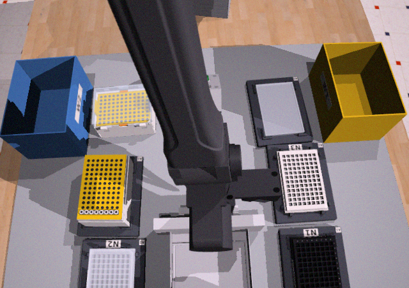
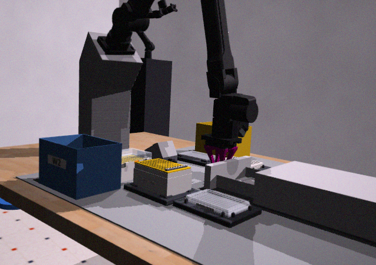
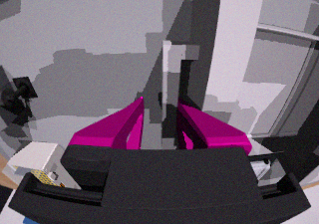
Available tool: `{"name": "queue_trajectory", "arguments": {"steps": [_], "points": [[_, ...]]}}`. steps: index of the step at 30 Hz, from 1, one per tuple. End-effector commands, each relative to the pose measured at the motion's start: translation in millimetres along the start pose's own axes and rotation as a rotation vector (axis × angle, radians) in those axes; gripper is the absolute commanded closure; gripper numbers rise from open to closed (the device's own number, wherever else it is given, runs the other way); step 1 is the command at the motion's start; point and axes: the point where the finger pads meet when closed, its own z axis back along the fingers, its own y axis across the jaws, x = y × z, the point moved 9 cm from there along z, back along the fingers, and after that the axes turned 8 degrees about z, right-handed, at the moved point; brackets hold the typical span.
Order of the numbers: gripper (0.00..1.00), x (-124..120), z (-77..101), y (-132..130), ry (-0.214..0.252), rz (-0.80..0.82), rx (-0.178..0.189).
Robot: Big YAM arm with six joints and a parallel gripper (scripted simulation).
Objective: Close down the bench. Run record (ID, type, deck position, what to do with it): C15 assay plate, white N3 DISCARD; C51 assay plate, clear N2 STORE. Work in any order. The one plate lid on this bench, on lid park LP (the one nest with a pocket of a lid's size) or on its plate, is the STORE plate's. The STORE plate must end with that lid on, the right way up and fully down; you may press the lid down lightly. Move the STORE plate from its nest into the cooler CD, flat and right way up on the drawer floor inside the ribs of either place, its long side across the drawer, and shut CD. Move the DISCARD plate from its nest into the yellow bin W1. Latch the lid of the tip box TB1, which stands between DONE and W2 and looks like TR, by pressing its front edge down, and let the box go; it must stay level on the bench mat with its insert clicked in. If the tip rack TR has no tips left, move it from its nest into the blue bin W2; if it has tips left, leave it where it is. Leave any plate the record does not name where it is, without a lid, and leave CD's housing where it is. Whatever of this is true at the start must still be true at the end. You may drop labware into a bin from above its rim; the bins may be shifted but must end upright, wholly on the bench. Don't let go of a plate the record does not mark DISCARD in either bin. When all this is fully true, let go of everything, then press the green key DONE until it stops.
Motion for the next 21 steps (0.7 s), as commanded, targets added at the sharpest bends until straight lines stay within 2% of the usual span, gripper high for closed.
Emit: {"name": "queue_trajectory", "arguments": {"steps": [1,15,21], "points": [[0.7,-6.3,-6.4,1.4,0.007,0.002,-0.009],[0.7,-6.3,-6.4,1.4,0.007,0.002,-0.009],[0.7,-4.6,-5.9,11.7,0.006,0.002,-0.004]]}}
